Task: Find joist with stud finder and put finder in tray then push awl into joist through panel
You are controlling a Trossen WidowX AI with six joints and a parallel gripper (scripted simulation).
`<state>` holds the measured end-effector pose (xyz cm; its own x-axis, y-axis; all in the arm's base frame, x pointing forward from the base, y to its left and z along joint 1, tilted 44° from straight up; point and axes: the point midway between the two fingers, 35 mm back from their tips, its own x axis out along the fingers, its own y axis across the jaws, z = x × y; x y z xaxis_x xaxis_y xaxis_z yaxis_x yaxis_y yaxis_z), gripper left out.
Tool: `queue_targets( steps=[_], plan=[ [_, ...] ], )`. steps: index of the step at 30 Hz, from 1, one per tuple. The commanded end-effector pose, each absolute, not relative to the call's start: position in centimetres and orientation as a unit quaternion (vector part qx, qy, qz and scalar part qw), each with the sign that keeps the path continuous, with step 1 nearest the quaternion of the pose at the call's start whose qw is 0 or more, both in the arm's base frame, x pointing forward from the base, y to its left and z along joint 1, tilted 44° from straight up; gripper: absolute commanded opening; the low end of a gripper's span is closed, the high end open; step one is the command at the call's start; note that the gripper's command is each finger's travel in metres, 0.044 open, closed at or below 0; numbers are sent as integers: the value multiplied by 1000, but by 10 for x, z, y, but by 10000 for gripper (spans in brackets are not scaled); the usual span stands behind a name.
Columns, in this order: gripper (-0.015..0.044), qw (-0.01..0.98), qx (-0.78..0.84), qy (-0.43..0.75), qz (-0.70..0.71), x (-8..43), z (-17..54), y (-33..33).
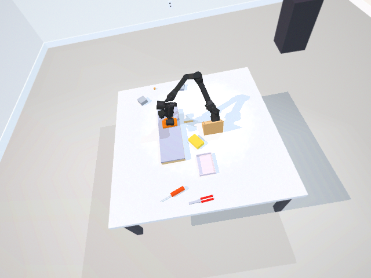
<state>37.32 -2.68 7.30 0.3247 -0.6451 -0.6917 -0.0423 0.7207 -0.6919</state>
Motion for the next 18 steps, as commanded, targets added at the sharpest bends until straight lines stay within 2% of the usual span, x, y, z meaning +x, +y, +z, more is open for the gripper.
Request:
queue_targets(
  steps=[1, 18],
  plan=[
    [0, 750, -314, 545, -204, 373, 81, -35],
    [0, 750, -315, 544, -205, 374, 106, -61]
  ],
)
